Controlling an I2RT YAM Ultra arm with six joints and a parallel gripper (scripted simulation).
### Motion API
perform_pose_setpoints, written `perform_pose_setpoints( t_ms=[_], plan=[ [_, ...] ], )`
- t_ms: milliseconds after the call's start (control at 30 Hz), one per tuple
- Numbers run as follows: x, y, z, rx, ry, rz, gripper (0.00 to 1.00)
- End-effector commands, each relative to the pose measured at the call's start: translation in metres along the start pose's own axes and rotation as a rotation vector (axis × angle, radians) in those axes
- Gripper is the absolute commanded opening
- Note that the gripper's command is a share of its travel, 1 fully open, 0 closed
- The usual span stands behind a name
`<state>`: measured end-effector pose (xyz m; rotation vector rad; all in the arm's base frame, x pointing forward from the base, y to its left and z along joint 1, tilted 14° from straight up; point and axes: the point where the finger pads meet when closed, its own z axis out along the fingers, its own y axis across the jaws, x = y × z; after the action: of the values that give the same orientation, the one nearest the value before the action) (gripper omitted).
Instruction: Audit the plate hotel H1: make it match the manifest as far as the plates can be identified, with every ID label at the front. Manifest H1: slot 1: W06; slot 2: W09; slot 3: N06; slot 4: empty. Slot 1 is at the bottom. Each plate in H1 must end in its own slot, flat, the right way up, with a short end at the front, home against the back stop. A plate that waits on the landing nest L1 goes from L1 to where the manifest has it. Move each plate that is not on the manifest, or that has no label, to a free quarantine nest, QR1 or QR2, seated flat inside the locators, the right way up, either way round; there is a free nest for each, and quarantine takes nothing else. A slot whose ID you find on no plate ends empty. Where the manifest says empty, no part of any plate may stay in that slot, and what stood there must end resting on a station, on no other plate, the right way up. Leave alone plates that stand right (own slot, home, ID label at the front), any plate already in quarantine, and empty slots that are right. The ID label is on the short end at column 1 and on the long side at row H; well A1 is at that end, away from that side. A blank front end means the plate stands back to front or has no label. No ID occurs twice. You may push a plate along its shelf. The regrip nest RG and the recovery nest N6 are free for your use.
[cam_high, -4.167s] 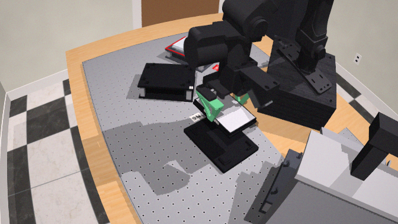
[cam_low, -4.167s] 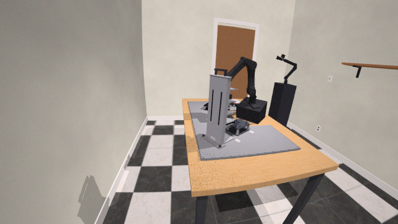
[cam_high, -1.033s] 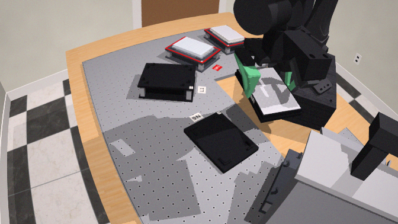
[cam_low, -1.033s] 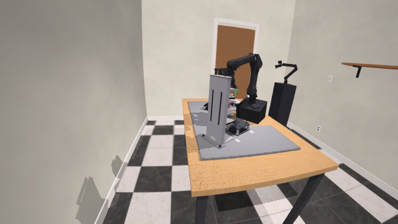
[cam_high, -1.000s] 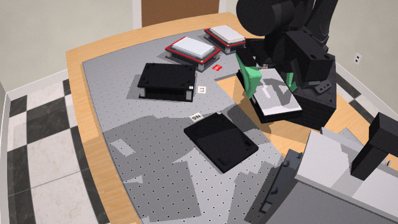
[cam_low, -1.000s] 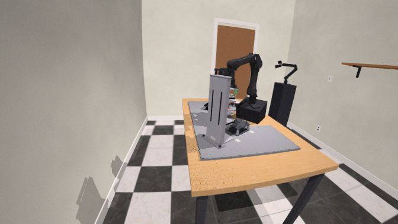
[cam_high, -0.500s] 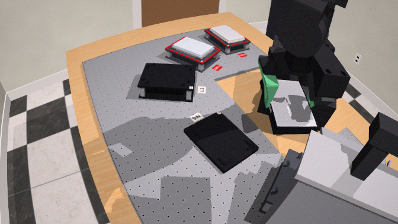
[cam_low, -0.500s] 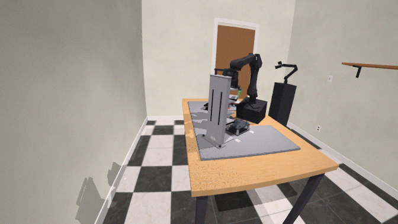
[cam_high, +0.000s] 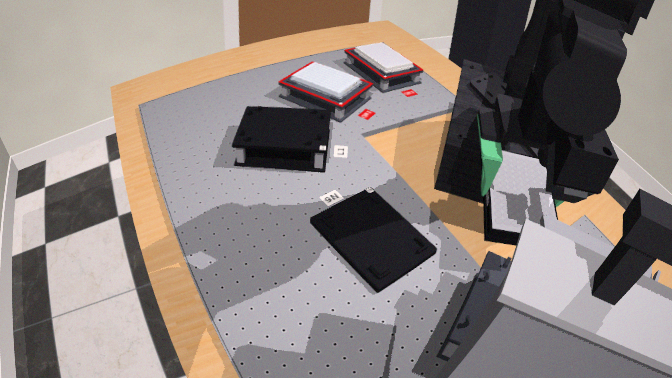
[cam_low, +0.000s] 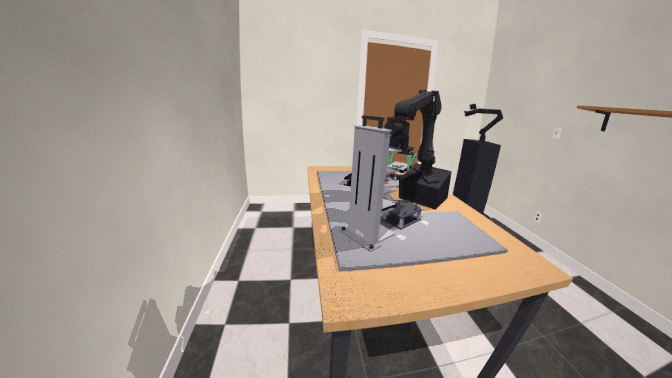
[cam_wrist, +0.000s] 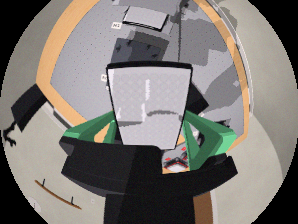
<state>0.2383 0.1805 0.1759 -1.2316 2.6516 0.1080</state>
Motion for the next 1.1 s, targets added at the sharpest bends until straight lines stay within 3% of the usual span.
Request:
perform_pose_setpoints(
  t_ms=[0,200,233,267,367,633,667,700,800,1067],
  plan=[
    [-0.012,0.006,-0.010,0.017,-0.038,0.124,0.86],
    [-0.016,0.019,-0.006,0.013,-0.024,0.217,0.86],
    [-0.016,0.023,-0.017,0.013,-0.059,0.240,0.86],
    [-0.017,0.026,-0.017,0.012,-0.058,0.264,0.86],
    [-0.020,0.036,-0.006,0.011,-0.023,0.325,0.86],
    [-0.025,0.057,-0.013,0.008,-0.042,0.326,0.86],
    [-0.031,0.056,-0.008,0.006,-0.055,0.329,0.86],
    [-0.020,0.051,0.009,0.018,-0.004,0.344,0.86],
    [-0.020,0.053,0.010,0.016,-0.008,0.338,0.86],
    [-0.020,0.051,0.033,0.018,-0.001,0.338,0.86]
  ],
)
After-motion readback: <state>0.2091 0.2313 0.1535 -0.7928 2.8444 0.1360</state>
